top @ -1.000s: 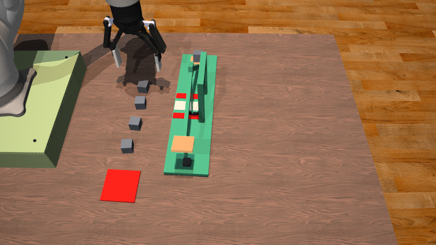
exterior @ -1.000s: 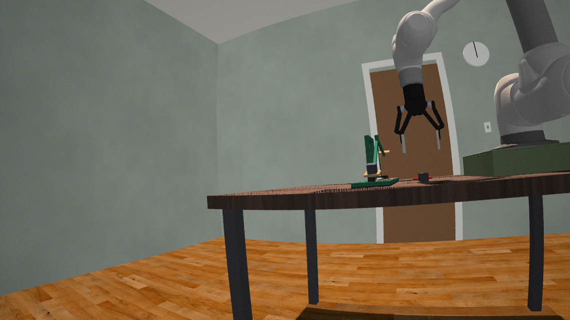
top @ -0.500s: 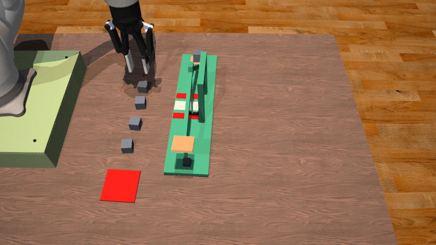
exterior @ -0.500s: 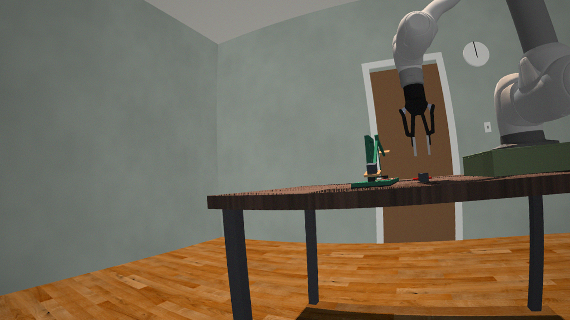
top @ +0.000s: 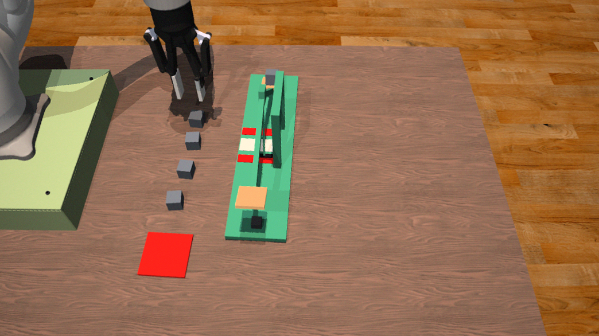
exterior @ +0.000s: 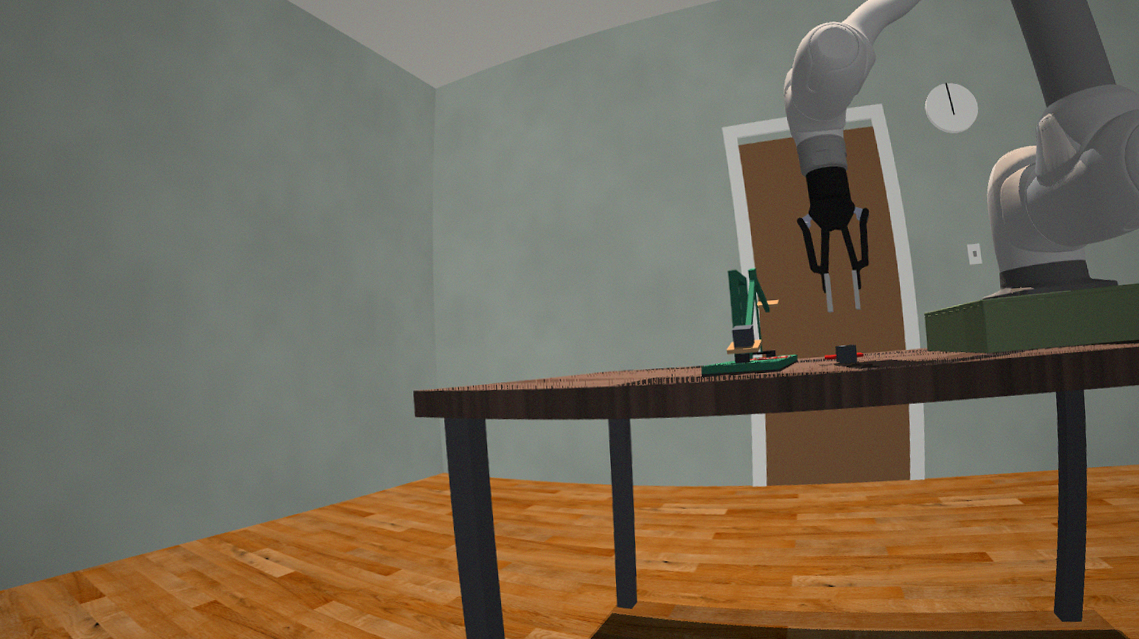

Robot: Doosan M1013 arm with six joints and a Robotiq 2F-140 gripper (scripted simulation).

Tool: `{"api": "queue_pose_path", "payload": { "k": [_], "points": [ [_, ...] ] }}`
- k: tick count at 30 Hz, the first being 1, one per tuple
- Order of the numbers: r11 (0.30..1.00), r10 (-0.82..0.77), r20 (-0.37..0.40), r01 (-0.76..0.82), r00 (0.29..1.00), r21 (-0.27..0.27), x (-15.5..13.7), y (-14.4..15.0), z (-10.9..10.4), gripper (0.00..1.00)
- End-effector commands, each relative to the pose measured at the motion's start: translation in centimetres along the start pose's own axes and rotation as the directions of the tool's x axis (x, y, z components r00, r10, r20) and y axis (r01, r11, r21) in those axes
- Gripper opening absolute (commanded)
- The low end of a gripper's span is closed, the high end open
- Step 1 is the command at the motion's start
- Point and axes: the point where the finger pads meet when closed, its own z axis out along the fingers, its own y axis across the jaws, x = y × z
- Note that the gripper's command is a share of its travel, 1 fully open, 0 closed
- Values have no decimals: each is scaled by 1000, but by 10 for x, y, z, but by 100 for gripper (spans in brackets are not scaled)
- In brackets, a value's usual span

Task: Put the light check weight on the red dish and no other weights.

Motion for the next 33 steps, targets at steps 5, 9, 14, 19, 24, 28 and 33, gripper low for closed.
{"api": "queue_pose_path", "payload": {
  "k": [5, 9, 14, 19, 24, 28, 33],
  "points": [
    [1000, 0, 0, 0, 1000, 0, 0, 0, 0, 35],
    [1000, 0, 0, 0, 1000, 0, 0, 0, 1, 35],
    [1000, 0, 0, 0, 1000, 0, 0, 0, 4, 35],
    [1000, 0, 0, 0, 1000, 0, 0, 0, 8, 35],
    [1000, 0, 0, 0, 1000, 0, 0, 0, 14, 35],
    [1000, 0, 0, 0, 1000, 0, 0, 0, 20, 35],
    [1000, 0, 0, 0, 1000, 0, 0, 0, 25, 35]
  ]
}}
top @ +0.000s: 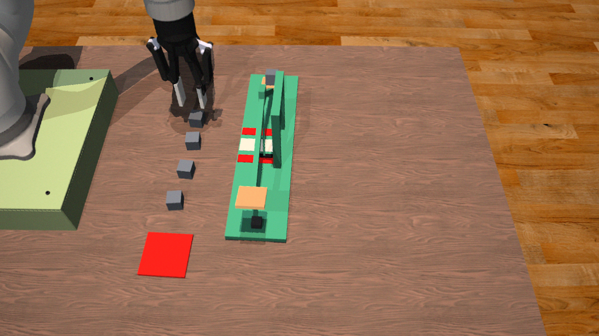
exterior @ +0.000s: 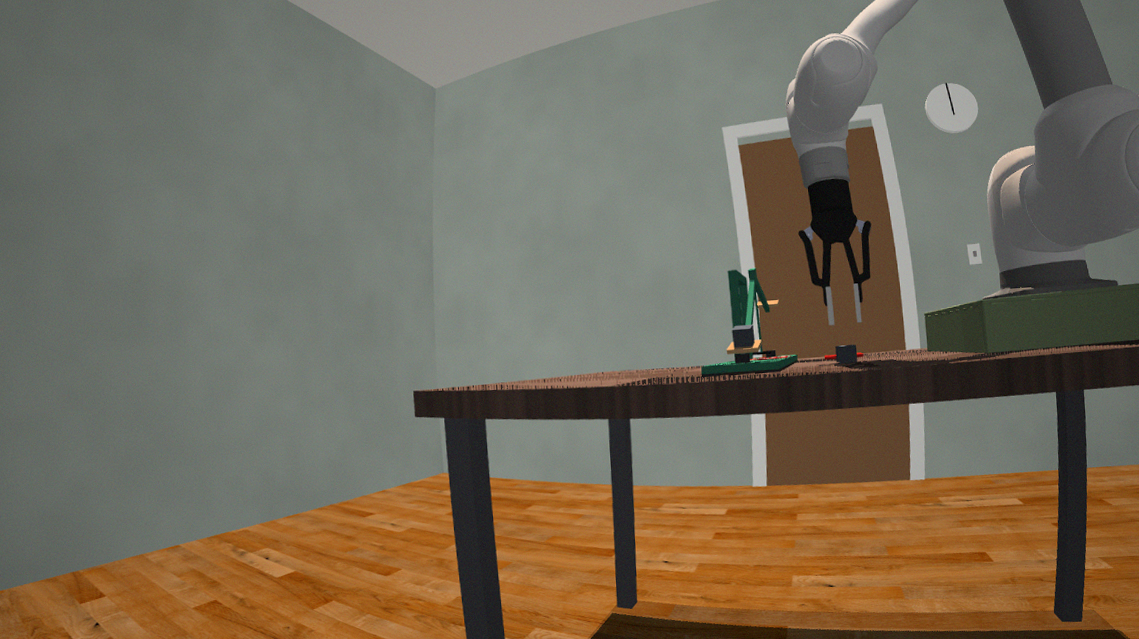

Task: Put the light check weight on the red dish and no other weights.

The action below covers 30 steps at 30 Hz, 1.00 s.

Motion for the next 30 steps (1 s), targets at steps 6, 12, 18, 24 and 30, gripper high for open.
{"api": "queue_pose_path", "payload": {
  "k": [6, 12, 18, 24, 30],
  "points": [
    [1000, 0, 0, 0, 1000, 0, 0, 0, 12, 35],
    [1000, 0, 0, 0, 1000, 0, 0, 0, 20, 35],
    [1000, 0, 0, 0, 1000, 0, 0, 0, 24, 35],
    [1000, 0, 0, 0, 1000, 0, 0, 0, 28, 35],
    [1000, 0, 0, 0, 1000, 0, 0, 0, 29, 35]
  ]
}}
